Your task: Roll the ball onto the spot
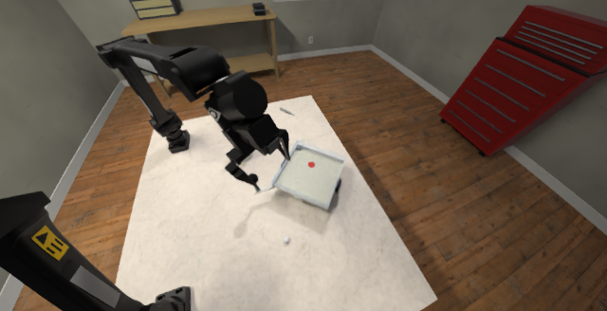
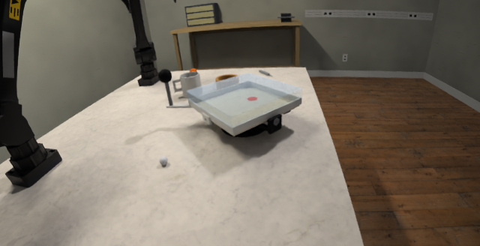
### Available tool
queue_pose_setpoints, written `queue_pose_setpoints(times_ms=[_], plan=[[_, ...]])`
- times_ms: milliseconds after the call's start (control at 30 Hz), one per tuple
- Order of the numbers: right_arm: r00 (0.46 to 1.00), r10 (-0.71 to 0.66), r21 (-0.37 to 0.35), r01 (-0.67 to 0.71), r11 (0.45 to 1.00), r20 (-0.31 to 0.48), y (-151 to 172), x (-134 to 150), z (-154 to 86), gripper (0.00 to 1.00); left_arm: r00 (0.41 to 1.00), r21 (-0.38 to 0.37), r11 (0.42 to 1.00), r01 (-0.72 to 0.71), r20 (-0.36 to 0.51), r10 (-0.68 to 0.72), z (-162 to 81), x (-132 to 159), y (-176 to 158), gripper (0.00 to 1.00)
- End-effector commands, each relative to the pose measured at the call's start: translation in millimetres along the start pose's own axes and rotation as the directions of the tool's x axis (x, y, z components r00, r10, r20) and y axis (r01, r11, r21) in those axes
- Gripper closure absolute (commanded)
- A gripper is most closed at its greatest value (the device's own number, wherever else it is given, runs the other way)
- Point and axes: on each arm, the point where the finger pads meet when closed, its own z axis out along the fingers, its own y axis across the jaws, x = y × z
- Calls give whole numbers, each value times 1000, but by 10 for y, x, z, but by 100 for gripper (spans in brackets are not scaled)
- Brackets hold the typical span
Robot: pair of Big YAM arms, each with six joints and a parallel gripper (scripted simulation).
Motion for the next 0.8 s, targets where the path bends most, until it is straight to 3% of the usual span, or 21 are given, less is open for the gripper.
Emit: queue_pose_setpoints(times_ms=[0, 533, 633, 700, 733, 767], plan=[[997, 14, 33, -17, 999, 78, -183, -400, 72, 0, 999, -7, 1000, 0, 45, 0, -169, -158, 25, 0], [995, 14, 58, -19, 998, 94, -319, -445, 77, 0, 999, -7, 1000, 0, 45, 0, -169, -158, 25, 0], [995, 14, 58, -19, 998, 94, -319, -445, 77, 0, 995, 12, 998, -64, -81, 65, 97, 263, 56, 0], [995, 14, 58, -19, 998, 94, -319, -445, 77, 0, 951, 78, 979, -188, -236, 201, 362, 819, 22, 0], [995, 14, 58, -19, 998, 94, -319, -445, 77, 0, 947, 82, 978, -193, -244, 207, 367, 820, 22, 0], [995, 14, 58, -19, 998, 94, -319, -445, 77, 0, 915, 130, 961, -242, -300, 271, 435, 1133, -3, 0]])
